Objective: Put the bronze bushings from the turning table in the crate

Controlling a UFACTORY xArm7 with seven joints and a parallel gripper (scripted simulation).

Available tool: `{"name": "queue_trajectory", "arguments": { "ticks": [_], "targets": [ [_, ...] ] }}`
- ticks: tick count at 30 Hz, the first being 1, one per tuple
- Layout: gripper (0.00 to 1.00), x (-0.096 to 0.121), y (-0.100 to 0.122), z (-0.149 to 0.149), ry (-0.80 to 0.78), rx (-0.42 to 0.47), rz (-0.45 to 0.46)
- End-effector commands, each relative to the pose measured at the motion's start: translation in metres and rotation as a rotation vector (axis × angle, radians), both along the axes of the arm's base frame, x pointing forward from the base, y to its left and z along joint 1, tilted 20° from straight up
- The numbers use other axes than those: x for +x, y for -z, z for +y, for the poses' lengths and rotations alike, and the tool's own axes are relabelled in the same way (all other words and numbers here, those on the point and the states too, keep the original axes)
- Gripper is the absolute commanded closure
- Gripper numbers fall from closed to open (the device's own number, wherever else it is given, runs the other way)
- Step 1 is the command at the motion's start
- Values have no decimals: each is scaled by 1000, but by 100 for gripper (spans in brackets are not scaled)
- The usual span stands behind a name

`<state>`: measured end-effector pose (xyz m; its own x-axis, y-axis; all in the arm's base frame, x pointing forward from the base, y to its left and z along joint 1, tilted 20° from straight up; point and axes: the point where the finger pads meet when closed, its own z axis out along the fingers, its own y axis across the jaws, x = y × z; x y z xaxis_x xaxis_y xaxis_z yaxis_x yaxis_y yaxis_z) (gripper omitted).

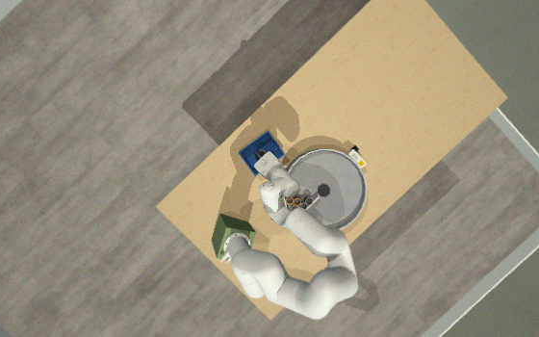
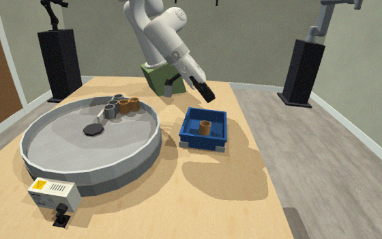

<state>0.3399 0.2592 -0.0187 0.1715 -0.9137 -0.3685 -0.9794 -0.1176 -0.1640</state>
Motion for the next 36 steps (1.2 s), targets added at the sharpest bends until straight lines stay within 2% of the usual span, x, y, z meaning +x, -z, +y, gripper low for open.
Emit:
{"name": "queue_trajectory", "arguments": {
  "ticks": [1,2,9,14,21,23,26,36],
  "targets": [
    [89,0,-1,1,-2,1,-3],
    [53,0,-1,1,-2,1,-3],
    [53,1,-1,-1,15,2,-2],
    [53,0,-3,-9,89,7,2],
    [53,0,-10,-35,326,21,13],
    [53,0,-10,-35,326,21,13],
    [53,-1,-14,-51,473,29,19],
    [53,-2,-25,-89,823,50,33]
  ]
}}
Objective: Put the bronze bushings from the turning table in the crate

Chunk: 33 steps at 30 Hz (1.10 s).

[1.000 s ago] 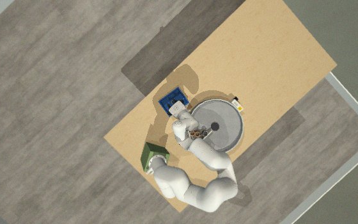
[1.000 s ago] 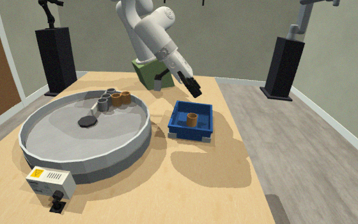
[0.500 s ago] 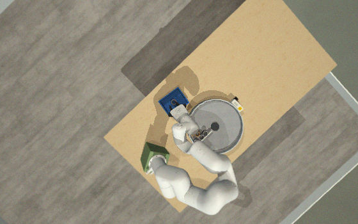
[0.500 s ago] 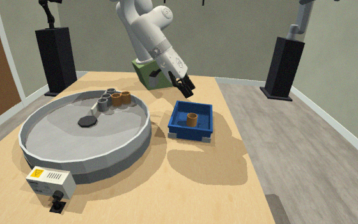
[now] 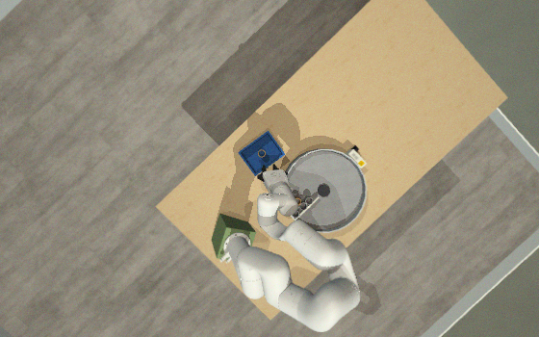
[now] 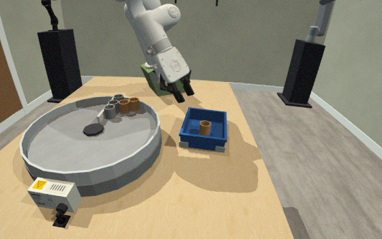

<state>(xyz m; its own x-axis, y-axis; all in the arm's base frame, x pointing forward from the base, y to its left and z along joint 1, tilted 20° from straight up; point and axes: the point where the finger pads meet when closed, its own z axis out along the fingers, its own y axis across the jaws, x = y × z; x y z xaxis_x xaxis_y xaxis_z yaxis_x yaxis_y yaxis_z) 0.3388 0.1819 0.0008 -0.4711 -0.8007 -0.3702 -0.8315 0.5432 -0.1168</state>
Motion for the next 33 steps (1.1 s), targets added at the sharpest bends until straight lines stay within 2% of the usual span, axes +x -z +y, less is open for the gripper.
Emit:
{"name": "queue_trajectory", "arguments": {
  "ticks": [1,4,6,19,21,25,33],
  "targets": [
    [53,0,-7,-16,162,30,-24],
    [53,-1,-8,-20,198,32,-23],
    [53,-1,-12,-34,326,37,-19],
    [53,-3,-27,-84,784,57,-6],
    [53,-3,-27,-84,784,57,-6],
    [53,-5,-32,-103,963,64,1],
    [53,-4,-40,-130,1210,74,9]
  ]
}}
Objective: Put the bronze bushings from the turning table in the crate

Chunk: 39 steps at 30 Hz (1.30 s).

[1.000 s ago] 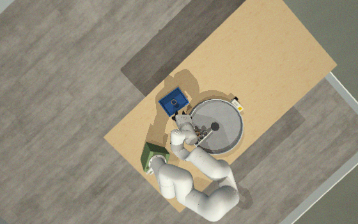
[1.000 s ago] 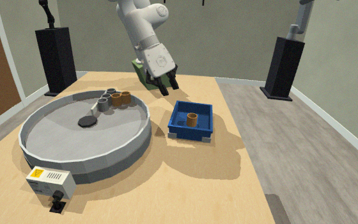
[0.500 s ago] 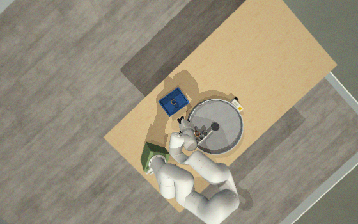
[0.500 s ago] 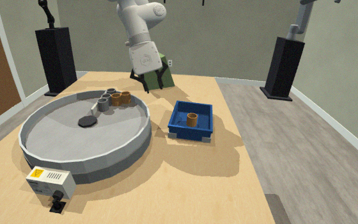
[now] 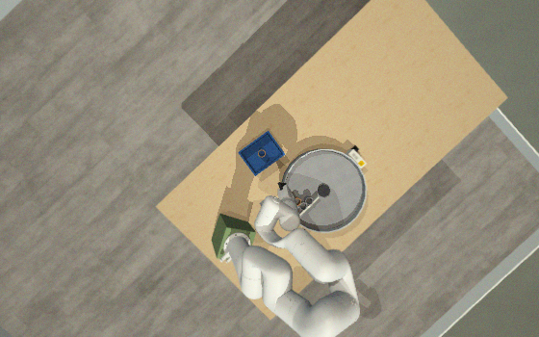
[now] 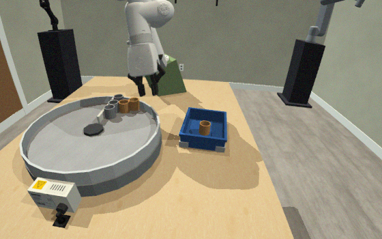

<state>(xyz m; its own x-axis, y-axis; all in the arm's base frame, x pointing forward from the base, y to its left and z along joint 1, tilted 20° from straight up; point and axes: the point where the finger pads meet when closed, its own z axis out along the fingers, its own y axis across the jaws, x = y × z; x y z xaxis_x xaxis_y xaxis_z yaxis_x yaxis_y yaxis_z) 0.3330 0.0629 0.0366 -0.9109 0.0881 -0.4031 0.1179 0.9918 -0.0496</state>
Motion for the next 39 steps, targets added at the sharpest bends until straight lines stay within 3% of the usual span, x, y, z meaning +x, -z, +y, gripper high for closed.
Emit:
{"name": "queue_trajectory", "arguments": {
  "ticks": [1,5,20,39],
  "targets": [
    [53,2,-5,-14,133,5,15],
    [53,1,-7,-20,191,9,19],
    [53,1,-24,-74,696,43,42],
    [53,0,-26,-82,775,49,46]
  ]
}}
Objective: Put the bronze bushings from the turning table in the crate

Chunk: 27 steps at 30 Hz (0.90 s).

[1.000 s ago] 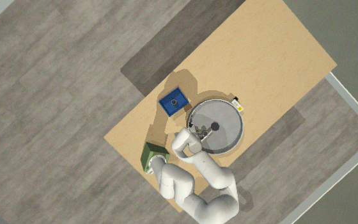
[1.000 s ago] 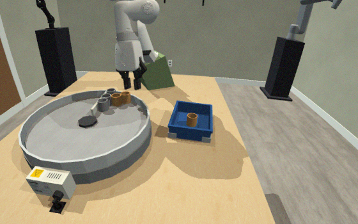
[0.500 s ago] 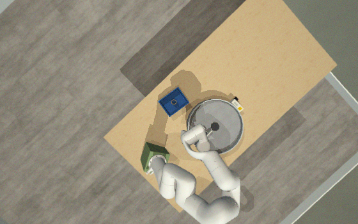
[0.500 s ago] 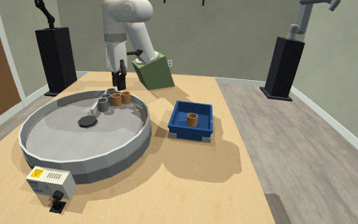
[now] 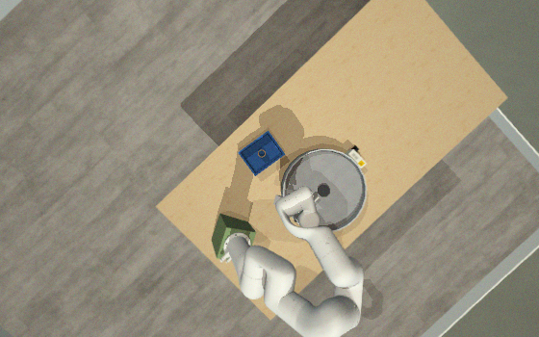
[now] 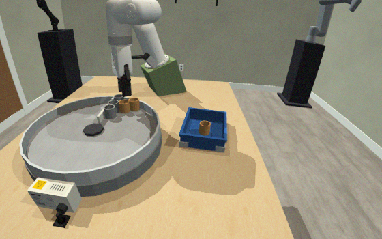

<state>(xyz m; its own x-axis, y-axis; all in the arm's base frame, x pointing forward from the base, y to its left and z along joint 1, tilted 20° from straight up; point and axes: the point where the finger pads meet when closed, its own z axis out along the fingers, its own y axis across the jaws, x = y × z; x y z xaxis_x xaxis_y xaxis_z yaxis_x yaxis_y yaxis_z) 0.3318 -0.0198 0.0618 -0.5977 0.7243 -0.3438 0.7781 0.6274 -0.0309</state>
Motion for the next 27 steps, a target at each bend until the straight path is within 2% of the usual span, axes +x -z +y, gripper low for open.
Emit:
{"name": "queue_trajectory", "arguments": {
  "ticks": [1,27],
  "targets": [
    [53,1,-1,1,-1,0,-2],
    [53,5,0,1,0,-2,-2]
  ]
}}
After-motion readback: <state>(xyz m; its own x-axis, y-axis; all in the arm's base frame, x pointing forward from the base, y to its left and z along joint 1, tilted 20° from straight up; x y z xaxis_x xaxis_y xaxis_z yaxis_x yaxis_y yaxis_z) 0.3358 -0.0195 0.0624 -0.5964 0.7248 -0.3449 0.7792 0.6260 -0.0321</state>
